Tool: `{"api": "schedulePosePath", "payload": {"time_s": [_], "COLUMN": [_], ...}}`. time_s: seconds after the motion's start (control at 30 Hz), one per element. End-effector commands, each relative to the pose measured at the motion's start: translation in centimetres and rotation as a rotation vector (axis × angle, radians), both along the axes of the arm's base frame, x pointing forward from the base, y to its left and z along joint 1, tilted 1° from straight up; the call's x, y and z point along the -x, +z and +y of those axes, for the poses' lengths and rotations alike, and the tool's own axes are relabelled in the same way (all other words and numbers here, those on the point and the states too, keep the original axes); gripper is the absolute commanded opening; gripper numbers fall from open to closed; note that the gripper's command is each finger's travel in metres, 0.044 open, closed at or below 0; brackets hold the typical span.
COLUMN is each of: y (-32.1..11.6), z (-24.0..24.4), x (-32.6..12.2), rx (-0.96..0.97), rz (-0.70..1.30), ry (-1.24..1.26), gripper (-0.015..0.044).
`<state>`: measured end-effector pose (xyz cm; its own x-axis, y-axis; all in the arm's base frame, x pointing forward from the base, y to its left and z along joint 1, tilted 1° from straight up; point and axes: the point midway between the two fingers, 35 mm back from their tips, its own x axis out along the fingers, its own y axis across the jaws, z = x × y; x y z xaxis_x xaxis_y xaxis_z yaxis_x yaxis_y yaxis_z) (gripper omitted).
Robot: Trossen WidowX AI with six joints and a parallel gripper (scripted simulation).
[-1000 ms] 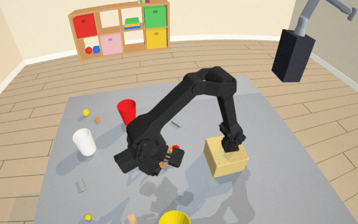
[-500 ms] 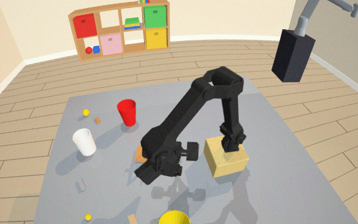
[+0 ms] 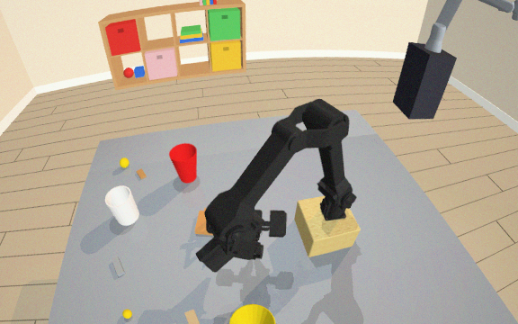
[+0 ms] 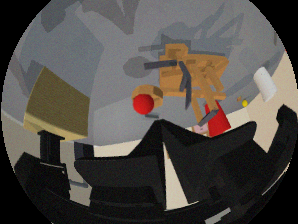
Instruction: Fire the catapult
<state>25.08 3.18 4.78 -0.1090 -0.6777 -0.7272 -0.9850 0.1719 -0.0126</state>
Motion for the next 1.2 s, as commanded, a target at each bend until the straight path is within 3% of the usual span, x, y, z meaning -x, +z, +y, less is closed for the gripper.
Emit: {"api": "schedulePosePath", "payload": {"time_s": [0.0, 1.17], "y": [-0.8, -6.6], "z": [0.0, 0.0], "x": [0.0, 0.1], "rx": [0.005, 0.005], "rz": [0.005, 0.006], "ry": [0.004, 0.004], "gripper": [0.0000, 0.0000]}}
